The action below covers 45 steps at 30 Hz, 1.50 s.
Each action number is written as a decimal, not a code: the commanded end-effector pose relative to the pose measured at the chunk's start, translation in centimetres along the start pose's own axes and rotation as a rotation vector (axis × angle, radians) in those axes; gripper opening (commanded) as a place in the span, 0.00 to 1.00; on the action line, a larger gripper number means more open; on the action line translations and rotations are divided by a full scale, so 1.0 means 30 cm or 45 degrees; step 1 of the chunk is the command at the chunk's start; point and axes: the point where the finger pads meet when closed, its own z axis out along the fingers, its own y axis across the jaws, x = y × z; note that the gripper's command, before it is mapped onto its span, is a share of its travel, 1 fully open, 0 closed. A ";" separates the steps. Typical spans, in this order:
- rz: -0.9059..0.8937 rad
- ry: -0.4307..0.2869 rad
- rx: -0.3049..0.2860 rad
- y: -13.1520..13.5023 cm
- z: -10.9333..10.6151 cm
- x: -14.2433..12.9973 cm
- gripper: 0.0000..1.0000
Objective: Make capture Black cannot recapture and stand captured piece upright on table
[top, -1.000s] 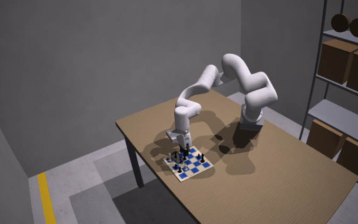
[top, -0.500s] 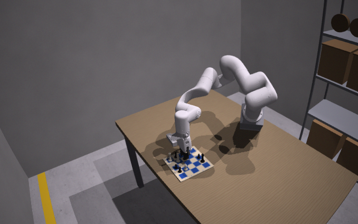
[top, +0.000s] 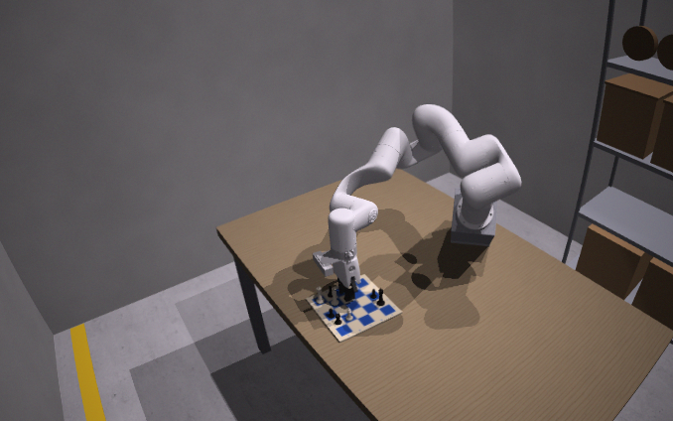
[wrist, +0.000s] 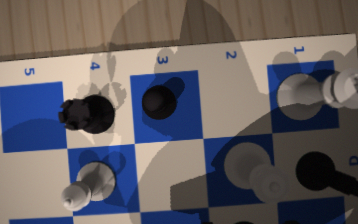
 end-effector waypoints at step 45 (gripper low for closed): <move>0.000 0.004 -0.002 0.002 -0.004 0.004 0.00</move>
